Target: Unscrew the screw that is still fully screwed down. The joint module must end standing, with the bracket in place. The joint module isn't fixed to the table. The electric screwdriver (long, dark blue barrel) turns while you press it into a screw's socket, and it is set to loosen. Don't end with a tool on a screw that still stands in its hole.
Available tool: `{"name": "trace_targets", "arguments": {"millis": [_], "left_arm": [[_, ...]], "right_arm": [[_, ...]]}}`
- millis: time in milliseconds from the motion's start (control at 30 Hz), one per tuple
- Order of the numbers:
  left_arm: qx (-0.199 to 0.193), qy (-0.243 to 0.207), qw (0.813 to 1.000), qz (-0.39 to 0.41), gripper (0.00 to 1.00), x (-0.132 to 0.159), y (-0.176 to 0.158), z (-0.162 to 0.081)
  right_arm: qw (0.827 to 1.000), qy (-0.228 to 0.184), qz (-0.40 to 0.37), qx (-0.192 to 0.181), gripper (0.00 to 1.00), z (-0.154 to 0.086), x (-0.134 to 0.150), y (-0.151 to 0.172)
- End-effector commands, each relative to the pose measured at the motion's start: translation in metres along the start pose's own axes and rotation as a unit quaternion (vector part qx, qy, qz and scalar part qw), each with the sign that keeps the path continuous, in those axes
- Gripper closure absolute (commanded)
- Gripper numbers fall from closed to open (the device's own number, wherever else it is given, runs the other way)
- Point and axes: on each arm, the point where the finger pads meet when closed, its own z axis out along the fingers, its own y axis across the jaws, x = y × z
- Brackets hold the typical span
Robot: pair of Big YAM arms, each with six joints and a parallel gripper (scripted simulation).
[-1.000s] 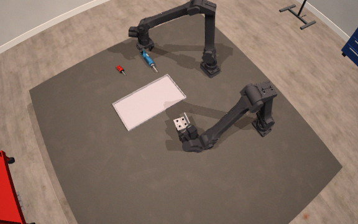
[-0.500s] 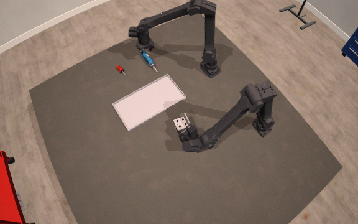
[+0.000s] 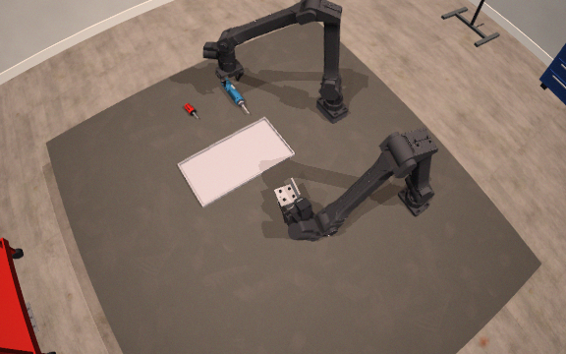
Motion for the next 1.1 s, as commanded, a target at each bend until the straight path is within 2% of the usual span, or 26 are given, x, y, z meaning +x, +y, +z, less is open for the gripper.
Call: {"name": "trace_targets", "arguments": {"millis": [0,833,1067], "left_arm": [[-0.004,-0.004,1.0,0.011,0.41,-0.008,0.008,0.0],[-0.004,-0.004,1.0,0.011,0.41,-0.008,0.008,0.0],[-0.004,-0.004,1.0,0.011,0.41,-0.008,0.008,0.0]], "right_arm": [[1.0,0.0,-0.001,0.001,0.35,0.008,0.005,0.005],[1.0,0.0,-0.001,0.001,0.35,0.008,0.005,0.005],[1.0,0.001,-0.001,0.002,0.35,0.021,0.005,0.005]]}}
